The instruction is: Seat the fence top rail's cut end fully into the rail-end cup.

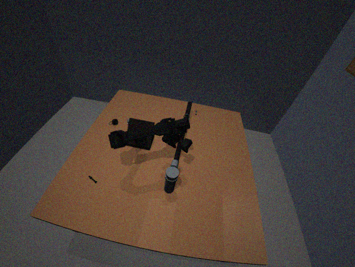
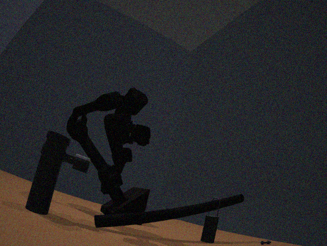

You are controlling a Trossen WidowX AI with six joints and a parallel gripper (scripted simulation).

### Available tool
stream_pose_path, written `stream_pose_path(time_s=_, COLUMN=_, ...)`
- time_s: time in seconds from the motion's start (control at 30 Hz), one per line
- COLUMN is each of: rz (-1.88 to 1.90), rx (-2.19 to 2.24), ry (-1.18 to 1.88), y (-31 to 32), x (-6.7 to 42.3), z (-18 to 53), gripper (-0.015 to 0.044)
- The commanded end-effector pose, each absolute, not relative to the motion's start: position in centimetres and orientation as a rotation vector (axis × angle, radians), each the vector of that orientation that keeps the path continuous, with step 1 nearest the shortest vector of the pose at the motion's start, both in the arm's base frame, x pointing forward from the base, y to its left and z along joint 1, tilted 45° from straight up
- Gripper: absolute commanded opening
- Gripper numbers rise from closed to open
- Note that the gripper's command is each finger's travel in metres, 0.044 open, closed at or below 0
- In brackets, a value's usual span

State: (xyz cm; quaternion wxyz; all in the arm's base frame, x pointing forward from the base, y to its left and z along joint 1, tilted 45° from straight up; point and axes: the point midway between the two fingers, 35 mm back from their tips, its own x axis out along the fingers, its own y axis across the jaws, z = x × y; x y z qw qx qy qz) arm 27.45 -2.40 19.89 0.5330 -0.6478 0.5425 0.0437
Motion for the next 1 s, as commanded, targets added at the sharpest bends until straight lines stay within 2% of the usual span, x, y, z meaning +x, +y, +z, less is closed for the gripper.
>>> stream_pose_path(time_s=0.0, rz=-0.125, rx=-1.258, ry=1.252, y=0.6, x=27.8, z=19.6, gripper=0.0440)
stream_pose_path(time_s=0.53, rz=-0.646, rx=-0.573, ry=0.950, y=8.6, x=27.0, z=19.1, gripper=0.0440)
stream_pose_path(time_s=0.97, rz=-0.659, rx=-0.550, ry=0.936, y=8.8, x=27.0, z=19.1, gripper=0.0440)
